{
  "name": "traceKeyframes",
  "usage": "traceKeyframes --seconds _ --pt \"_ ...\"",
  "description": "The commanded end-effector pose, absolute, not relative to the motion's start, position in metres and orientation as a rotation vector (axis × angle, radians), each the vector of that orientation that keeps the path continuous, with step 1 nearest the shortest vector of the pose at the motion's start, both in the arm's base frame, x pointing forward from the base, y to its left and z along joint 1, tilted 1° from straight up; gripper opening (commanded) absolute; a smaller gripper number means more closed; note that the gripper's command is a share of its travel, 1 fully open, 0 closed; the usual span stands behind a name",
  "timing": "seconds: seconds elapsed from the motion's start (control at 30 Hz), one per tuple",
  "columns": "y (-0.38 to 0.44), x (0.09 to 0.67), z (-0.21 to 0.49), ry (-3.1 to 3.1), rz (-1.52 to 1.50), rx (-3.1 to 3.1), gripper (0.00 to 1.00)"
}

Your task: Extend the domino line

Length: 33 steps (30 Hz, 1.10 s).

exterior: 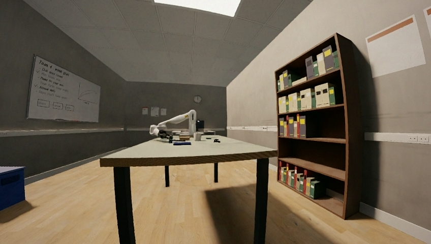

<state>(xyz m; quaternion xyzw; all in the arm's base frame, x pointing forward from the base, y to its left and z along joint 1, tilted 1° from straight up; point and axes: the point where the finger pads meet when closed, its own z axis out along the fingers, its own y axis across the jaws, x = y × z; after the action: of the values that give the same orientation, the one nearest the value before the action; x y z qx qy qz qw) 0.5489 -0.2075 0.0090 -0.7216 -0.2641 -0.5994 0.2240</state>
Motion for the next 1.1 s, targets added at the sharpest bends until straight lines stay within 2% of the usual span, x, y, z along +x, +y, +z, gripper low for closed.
traceKeyframes --seconds 0.0,1.07 --pt "-0.2078 0.5490 0.0100 -0.730 -1.656 -1.991 0.49" --pt "-0.2110 0.5454 0.0142 -0.730 -1.656 -1.991 0.49"
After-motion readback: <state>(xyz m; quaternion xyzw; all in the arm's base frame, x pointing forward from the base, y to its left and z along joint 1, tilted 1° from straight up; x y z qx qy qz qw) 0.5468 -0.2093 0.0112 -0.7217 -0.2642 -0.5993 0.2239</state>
